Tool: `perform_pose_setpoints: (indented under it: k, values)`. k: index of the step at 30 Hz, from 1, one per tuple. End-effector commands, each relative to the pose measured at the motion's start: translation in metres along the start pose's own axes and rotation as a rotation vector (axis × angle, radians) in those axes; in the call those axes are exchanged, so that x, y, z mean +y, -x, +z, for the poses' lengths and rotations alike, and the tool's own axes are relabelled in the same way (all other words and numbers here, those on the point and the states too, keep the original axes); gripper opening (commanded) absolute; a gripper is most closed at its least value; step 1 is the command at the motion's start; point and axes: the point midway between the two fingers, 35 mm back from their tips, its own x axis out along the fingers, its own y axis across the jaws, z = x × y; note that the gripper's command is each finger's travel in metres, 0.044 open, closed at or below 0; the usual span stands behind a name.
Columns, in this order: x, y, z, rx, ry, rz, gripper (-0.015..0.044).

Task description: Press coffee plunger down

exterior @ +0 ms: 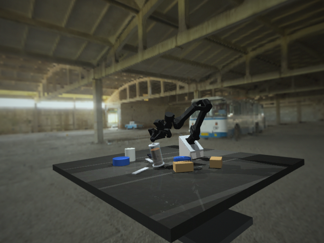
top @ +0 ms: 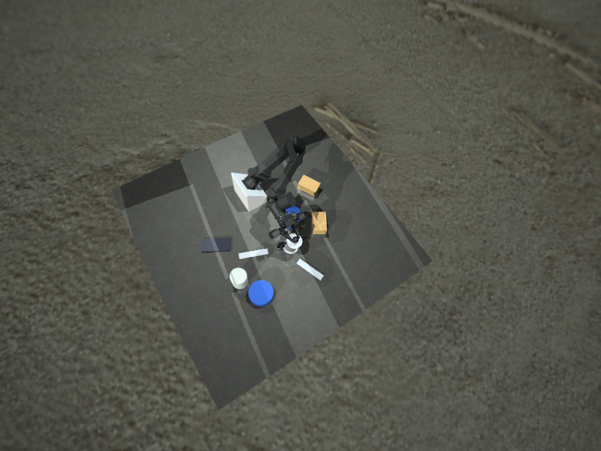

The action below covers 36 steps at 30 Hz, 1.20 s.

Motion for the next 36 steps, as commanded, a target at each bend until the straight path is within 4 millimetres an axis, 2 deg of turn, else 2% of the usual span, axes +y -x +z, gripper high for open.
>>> perform_pose_setpoints:
  k: [1,20,32,36]
  values:
    - [0.0001,-0.0025,-0.005,0.017,-0.01,0.002,0.0125]
    - [-0.0002,-0.0009,0.0001,0.001,-0.001,0.0,0.0125]
    - [-0.0002,-0.0009,0.0001,0.001,-0.001,0.0,0.044]
    - [-0.0003,0.0006,0.0014,0.002,-0.001,0.0,0.044]
